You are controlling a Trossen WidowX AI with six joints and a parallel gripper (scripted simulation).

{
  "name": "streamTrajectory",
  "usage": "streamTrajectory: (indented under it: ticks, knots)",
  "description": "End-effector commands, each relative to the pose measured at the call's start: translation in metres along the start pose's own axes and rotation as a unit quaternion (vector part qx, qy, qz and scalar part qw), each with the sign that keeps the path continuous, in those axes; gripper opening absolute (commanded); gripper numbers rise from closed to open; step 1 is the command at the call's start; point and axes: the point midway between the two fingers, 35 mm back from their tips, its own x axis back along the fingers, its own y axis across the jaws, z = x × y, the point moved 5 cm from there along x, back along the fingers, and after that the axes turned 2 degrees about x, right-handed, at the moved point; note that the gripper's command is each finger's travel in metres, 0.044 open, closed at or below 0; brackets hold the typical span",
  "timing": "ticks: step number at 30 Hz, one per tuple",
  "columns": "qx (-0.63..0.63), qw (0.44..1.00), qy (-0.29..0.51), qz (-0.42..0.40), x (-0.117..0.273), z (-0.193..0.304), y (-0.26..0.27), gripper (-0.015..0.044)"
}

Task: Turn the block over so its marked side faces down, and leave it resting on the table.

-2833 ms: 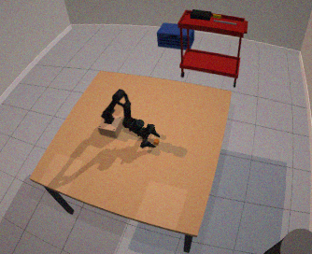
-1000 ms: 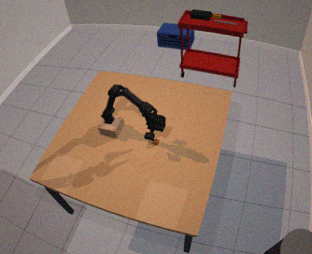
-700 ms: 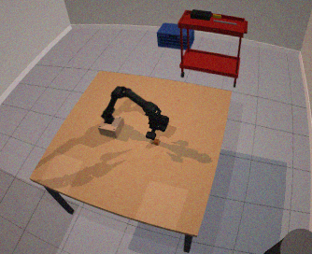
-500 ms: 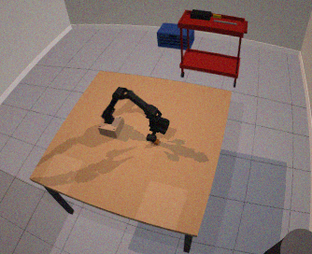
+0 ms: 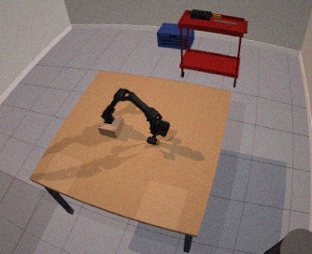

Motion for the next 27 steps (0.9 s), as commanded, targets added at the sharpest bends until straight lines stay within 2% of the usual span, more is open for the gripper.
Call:
streamTrajectory:
  ticks: [1, 14, 27]
  knots:
    - [-0.001, 1.0, 0.001, 0.002, -0.008, 0.0, 0.0, 0.044]
    - [-0.001, 1.0, 0.001, 0.002, -0.027, 0.001, 0.0, 0.044]
    - [-0.001, 1.0, 0.001, 0.002, -0.027, 0.001, 0.0, 0.0099]
